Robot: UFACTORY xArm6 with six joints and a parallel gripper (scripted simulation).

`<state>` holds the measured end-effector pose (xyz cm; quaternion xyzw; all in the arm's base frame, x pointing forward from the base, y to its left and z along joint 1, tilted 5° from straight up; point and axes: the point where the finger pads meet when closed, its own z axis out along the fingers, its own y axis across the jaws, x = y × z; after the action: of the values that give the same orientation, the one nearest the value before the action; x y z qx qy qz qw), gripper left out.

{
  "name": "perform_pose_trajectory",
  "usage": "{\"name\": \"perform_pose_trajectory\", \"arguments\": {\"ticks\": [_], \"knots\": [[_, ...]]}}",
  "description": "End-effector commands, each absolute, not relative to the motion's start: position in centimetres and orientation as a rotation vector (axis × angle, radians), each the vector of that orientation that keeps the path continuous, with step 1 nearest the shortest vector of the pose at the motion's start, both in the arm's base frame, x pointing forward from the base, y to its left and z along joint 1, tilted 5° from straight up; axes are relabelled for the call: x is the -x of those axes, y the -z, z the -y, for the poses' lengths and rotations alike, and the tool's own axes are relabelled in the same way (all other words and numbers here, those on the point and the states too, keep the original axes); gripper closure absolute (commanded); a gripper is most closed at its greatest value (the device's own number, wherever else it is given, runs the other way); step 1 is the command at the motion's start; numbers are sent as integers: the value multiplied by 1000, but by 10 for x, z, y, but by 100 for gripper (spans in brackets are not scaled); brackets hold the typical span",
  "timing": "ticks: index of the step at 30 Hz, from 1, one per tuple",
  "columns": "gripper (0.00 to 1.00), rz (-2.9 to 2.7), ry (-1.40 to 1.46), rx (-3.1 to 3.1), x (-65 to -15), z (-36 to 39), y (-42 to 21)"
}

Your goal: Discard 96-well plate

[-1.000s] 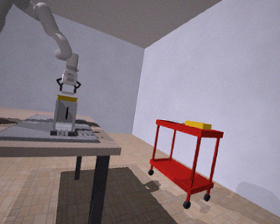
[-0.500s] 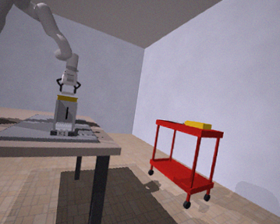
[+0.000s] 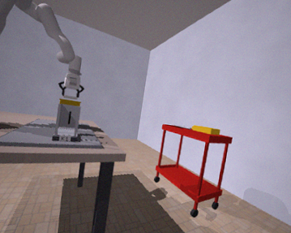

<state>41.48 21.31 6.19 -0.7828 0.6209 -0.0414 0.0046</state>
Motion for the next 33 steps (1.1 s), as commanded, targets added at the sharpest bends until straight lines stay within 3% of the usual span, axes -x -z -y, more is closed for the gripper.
{"name": "perform_pose_trajectory", "arguments": {"ticks": [1, 11, 12, 33], "knots": [[100, -1942, 132, 2449, -416, -214, -63], [100, -1942, 132, 2449, -416, -214, -62], [0, -1942, 132, 2449, -416, -214, -61], [0, -1942, 132, 2449, -416, -214, -61]]}}
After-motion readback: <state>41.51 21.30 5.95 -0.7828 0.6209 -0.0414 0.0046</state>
